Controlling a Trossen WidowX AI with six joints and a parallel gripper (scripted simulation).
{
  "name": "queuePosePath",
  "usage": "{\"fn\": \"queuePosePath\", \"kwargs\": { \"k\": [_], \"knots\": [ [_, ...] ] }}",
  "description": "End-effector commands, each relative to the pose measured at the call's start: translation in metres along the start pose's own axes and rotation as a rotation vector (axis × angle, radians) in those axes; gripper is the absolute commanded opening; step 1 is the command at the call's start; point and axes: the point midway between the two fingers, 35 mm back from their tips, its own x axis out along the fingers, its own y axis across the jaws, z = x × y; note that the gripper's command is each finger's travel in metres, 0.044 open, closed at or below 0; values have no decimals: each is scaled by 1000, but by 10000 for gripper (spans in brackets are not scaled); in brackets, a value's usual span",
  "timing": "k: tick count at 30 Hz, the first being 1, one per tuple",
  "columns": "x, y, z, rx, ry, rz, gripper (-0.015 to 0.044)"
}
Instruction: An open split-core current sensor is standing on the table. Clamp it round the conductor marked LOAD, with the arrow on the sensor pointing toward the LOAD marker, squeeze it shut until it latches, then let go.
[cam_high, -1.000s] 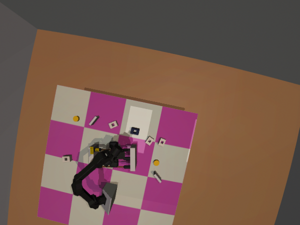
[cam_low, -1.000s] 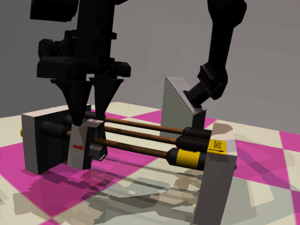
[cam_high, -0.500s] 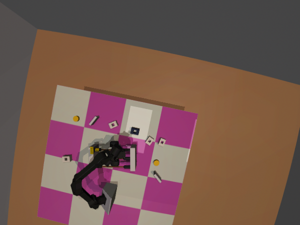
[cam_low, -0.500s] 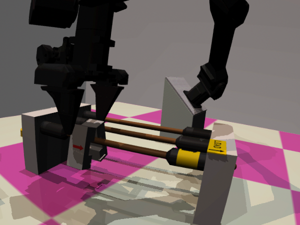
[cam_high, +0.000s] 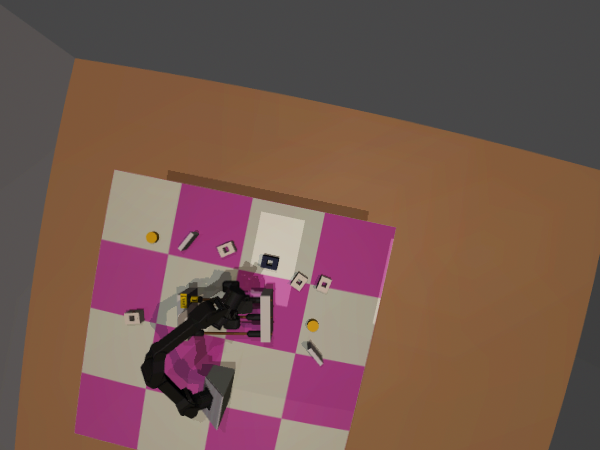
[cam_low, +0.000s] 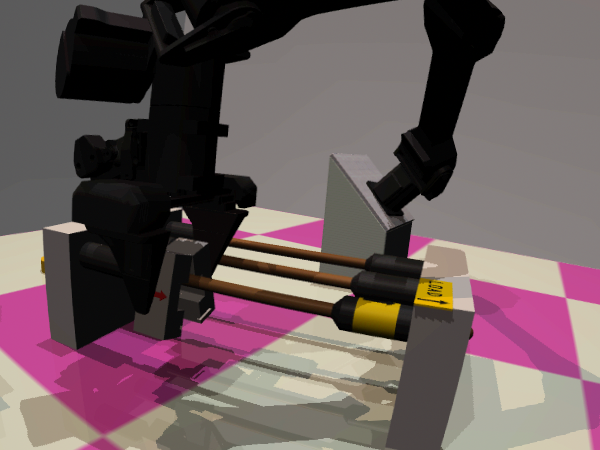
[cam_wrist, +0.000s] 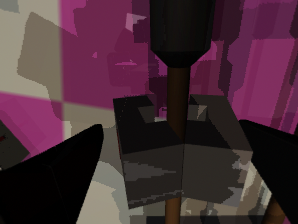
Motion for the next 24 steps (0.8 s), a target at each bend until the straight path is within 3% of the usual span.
{"fn": "queuePosePath", "kwargs": {
  "k": [1,10,24],
  "knots": [
    [7,-1,-1,5,7,-1,440],
    [21,-1,-1,5,8,-1,440],
    [17,0,-1,-2,2,-2,347]
  ]
}}
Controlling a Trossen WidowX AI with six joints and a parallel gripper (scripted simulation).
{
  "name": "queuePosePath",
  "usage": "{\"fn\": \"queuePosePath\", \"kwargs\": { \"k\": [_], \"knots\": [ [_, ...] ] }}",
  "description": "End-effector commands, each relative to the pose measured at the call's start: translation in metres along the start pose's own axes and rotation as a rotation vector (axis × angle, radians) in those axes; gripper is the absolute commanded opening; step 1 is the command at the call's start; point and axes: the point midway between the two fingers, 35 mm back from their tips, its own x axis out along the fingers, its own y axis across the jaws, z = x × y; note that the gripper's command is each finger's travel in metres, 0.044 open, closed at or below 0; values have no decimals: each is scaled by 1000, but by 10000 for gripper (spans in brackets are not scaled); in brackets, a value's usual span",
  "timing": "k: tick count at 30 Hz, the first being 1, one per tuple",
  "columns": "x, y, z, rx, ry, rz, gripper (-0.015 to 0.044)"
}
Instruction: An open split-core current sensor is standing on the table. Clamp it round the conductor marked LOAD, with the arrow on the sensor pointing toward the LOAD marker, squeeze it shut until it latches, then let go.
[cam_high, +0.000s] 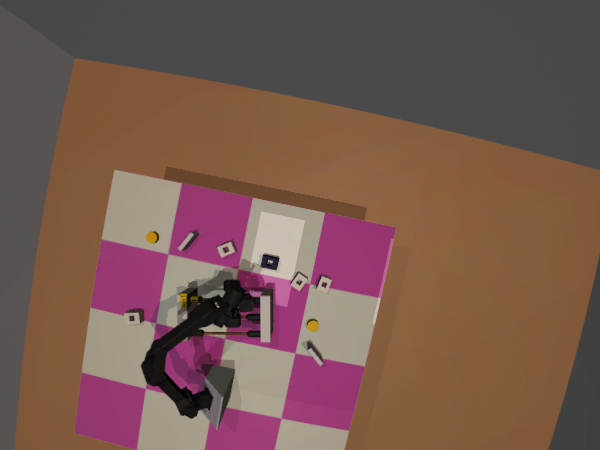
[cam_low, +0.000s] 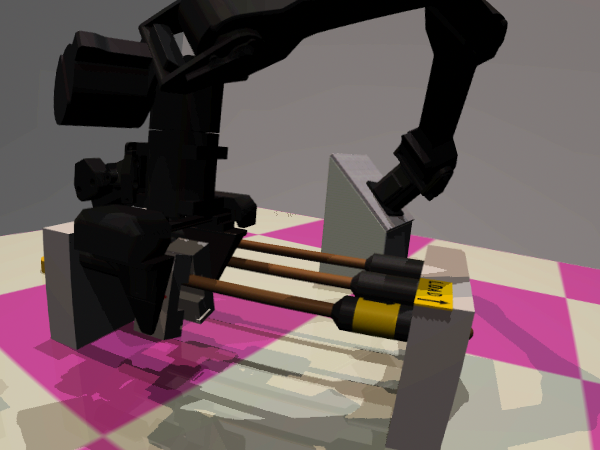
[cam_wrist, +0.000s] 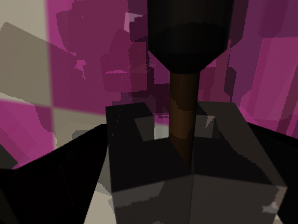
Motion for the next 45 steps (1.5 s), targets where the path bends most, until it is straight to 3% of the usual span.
{"fn": "queuePosePath", "kwargs": {
  "k": [1,9,20,45],
  "knots": [
    [-1,0,0,-1,-1,2,340],
    [-1,0,0,-1,-1,2,287],
    [-1,0,0,-1,-1,2,0],
    [-1,0,0,-1,-1,2,0]
  ]
}}
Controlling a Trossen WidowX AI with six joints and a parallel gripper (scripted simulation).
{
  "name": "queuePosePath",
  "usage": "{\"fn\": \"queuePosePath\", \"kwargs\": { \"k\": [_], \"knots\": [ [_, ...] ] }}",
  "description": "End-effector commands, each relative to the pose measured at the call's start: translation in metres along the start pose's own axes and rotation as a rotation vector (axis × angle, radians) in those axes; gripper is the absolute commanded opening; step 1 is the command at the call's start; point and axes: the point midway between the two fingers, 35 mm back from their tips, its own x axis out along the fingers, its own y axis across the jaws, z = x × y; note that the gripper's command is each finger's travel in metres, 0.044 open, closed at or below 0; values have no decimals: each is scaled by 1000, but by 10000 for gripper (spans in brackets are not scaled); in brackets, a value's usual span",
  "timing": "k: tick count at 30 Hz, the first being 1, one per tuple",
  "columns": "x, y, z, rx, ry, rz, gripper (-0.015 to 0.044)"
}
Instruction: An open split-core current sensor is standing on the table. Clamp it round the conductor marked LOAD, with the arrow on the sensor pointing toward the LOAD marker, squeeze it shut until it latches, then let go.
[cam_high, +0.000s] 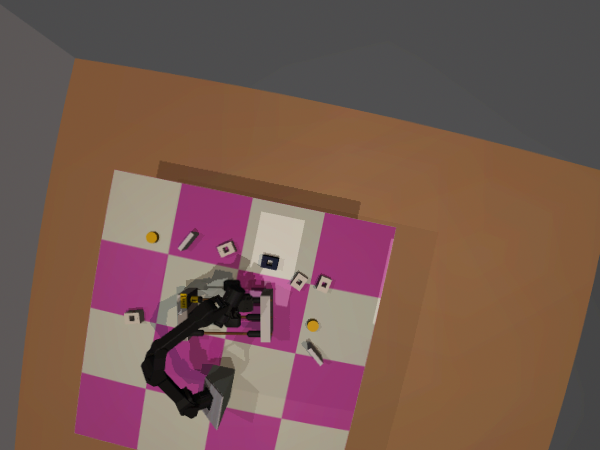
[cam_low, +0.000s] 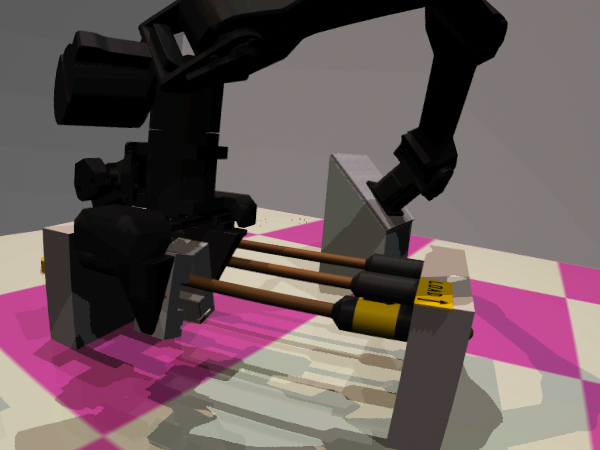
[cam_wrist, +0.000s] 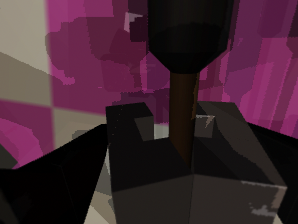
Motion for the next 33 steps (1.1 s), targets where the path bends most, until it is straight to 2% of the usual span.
{"fn": "queuePosePath", "kwargs": {
  "k": [1,24,33],
  "knots": [
    [-1,0,0,-2,-1,2,0],
    [0,0,0,0,0,0,0],
    [-12,0,0,4,2,-8,0]
  ]
}}
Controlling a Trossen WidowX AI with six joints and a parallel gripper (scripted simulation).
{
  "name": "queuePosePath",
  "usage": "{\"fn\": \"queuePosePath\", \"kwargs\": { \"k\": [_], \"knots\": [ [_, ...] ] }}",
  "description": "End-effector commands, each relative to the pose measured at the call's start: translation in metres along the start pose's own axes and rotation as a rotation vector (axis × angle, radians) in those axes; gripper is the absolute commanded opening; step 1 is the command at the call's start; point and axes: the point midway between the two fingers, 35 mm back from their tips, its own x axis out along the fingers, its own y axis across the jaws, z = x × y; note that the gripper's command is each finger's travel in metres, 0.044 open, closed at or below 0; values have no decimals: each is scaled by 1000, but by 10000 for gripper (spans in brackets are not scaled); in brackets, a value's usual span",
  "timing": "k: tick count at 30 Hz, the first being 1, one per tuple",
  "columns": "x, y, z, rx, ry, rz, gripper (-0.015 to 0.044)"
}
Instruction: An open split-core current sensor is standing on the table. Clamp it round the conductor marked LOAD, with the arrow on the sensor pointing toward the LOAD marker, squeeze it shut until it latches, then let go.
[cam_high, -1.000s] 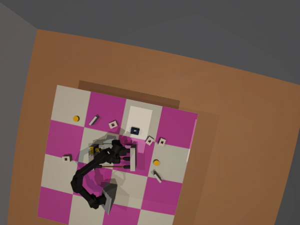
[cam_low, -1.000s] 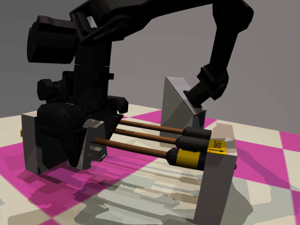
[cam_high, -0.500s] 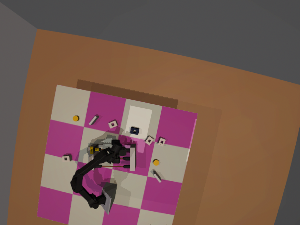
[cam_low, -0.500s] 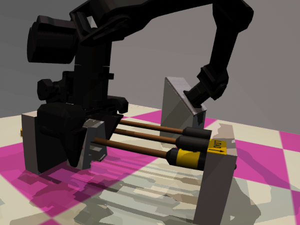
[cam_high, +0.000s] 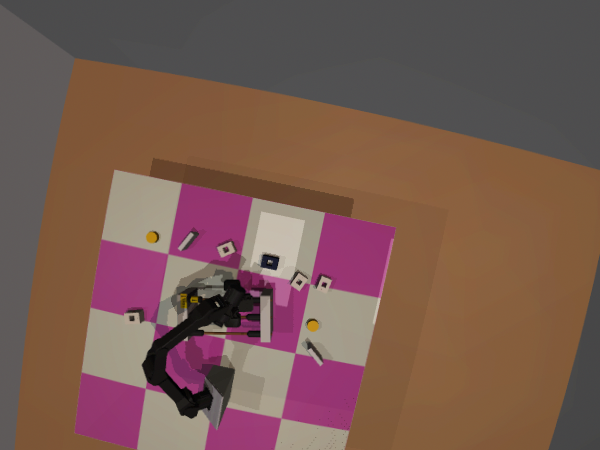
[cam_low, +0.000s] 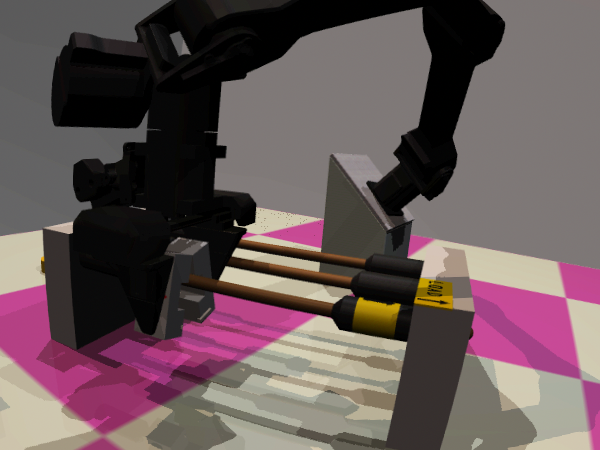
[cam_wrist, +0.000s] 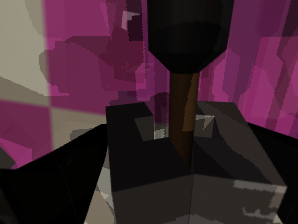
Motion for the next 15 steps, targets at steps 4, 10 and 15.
{"fn": "queuePosePath", "kwargs": {
  "k": [4,10,15],
  "knots": [
    [-16,0,1,8,-2,-1,0],
    [-16,0,1,8,-2,-2,0],
    [-16,0,1,8,-2,-2,0]
  ]
}}
